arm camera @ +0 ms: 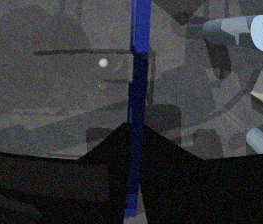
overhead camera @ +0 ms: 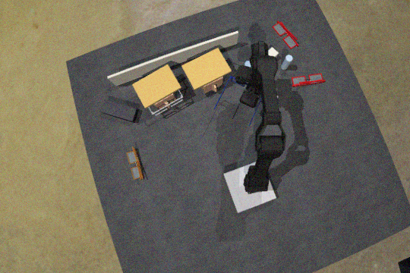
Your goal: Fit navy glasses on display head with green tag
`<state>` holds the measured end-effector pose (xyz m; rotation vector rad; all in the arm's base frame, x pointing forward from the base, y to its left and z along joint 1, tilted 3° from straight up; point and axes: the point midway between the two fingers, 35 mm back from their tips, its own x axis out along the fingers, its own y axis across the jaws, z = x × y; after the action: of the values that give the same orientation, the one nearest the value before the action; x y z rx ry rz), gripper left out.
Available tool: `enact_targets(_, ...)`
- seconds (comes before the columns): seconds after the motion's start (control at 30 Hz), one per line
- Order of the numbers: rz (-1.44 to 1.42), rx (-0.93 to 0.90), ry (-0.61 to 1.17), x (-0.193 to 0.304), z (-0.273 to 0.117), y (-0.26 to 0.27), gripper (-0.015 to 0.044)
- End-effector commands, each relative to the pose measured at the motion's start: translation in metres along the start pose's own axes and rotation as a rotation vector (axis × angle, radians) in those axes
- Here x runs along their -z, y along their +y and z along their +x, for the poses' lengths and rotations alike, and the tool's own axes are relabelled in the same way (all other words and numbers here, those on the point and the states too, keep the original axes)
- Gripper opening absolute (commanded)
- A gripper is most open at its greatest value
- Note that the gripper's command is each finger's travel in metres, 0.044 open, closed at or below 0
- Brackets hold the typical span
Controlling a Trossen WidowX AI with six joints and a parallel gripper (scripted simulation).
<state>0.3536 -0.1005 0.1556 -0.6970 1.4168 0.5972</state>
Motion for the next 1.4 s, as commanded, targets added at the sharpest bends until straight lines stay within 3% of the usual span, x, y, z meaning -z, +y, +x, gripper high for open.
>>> enact_targets(0.0, 0.128, 0.0, 0.004, -0.005, -0.001, 0.02, 0.0)
enact_targets(1.1, 0.994, -0.007, 0.008, -0.006, 0.015, 0.157, 0.0)
enact_targets(1.37, 1.033, -0.007, 0.008, -0.005, 0.019, 0.163, 0.0)
